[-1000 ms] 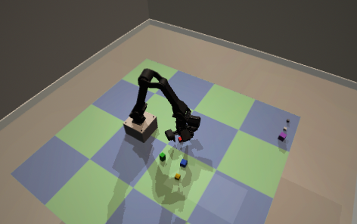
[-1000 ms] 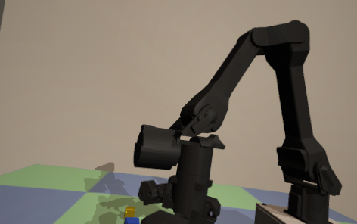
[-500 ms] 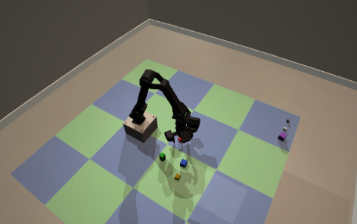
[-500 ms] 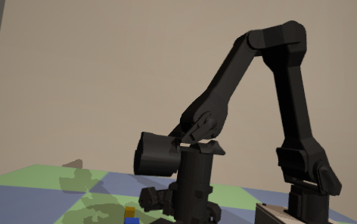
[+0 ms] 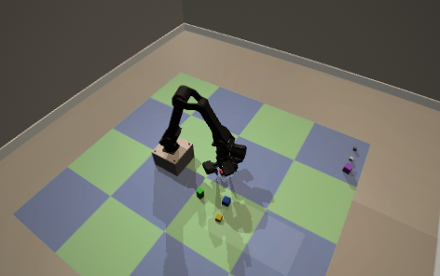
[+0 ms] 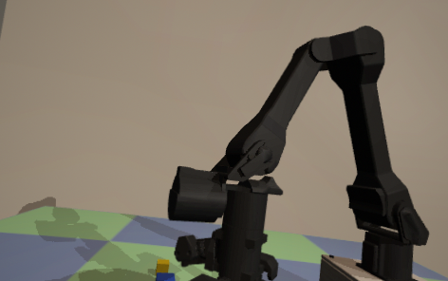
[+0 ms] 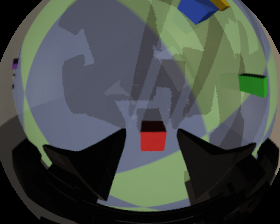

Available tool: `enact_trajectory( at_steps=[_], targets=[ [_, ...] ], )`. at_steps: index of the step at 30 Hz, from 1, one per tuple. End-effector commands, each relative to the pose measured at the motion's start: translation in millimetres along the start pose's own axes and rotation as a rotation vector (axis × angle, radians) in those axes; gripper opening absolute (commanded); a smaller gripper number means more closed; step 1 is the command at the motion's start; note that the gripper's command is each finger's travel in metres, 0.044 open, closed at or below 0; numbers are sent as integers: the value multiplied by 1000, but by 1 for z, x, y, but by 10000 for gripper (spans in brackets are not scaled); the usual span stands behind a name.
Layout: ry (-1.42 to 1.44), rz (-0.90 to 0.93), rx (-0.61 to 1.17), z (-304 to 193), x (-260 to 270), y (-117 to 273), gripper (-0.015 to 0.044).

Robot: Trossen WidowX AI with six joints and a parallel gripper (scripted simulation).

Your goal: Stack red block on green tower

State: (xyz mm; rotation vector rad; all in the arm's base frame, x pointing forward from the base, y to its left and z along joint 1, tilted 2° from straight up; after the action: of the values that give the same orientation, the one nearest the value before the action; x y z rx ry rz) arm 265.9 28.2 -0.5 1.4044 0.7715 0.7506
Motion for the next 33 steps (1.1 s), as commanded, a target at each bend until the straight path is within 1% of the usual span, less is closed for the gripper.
enact_trajectory(
  at_steps=[1, 5, 12, 14, 18, 33],
  targets=[
    [3, 1, 4, -1, 0, 0, 204],
    [3, 1, 4, -1, 0, 0, 99],
    [3, 1, 4, -1, 0, 0, 52],
    [3, 2, 4, 0, 0, 3, 0],
    [3, 2, 4, 0, 0, 16, 0],
    [3, 2, 4, 1, 0, 89, 0]
  ],
)
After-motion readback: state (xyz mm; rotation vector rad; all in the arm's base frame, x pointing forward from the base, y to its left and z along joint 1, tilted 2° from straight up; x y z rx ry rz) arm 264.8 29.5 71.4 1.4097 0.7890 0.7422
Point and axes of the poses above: the point midway between the two fingers, 35 mm back from their tips, its own y axis back along the fingers, its own x axis across the jaws, z = x × y, the point moved 6 cm from there along y, back along the fingers, and after that the axes turned 8 degrees about y, right-handed, at the moved point
